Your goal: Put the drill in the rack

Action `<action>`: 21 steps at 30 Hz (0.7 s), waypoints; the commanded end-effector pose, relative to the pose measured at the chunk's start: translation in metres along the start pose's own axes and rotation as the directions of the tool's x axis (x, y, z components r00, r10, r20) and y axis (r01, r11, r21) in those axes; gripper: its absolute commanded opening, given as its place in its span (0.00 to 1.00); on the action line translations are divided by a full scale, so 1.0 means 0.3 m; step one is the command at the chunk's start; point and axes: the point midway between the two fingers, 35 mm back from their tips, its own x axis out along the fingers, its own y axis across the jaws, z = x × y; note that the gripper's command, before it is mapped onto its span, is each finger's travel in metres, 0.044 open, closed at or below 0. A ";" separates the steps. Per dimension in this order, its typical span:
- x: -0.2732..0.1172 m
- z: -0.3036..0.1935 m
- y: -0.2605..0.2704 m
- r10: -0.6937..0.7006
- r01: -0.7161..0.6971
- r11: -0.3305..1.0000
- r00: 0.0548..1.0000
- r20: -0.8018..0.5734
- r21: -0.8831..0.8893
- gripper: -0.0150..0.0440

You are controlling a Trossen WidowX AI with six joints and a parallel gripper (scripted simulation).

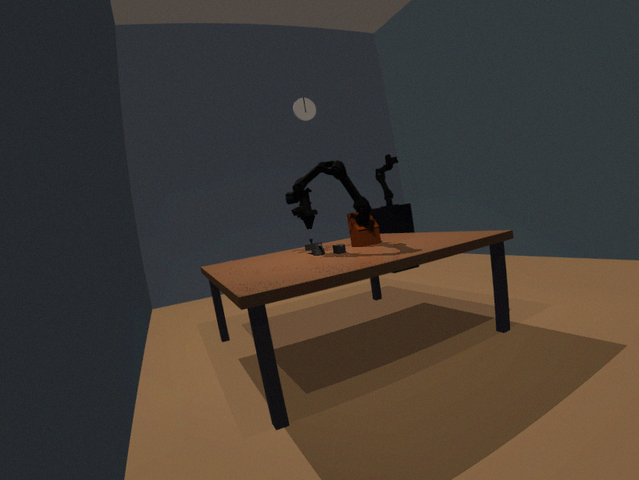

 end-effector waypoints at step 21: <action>0.234 0.015 0.547 0.000 0.008 0.002 1.000 0.008 -1.000 1.00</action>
